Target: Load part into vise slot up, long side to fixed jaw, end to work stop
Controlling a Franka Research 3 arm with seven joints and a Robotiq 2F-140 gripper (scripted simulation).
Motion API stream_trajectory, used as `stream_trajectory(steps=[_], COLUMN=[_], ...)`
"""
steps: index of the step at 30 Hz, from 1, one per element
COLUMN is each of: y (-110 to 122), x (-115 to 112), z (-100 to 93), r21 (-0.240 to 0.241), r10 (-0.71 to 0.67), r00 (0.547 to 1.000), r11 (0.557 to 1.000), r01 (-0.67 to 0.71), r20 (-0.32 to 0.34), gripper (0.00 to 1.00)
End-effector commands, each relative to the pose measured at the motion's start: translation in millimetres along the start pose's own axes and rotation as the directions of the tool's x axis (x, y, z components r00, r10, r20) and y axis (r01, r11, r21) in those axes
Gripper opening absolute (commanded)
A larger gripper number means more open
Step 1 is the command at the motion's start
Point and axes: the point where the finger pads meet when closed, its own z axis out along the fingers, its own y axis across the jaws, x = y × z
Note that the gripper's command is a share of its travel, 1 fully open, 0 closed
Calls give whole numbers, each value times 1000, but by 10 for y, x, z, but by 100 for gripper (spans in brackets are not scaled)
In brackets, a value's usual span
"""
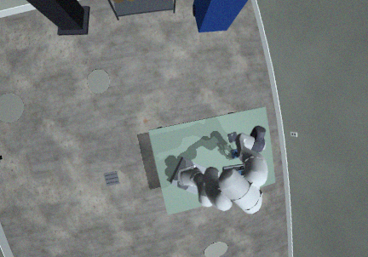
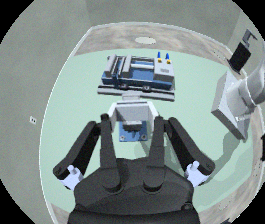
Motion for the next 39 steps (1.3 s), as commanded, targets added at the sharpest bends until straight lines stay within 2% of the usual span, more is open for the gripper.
stream_trajectory(steps=[1, 26, 27, 39], y=[-15, -15, -15, -15], x=[1, 1, 1, 1], z=[-4, -4, -4, -4], r21=[3, 3, 3, 3], r10=[6, 6, 6, 6], r00=[1000, 1000, 1000, 1000], r11=[1000, 1000, 1000, 1000], r01=[-6, -6, -6, -6], r20=[0, 0, 0, 0], gripper=[0, 0, 51, 51])
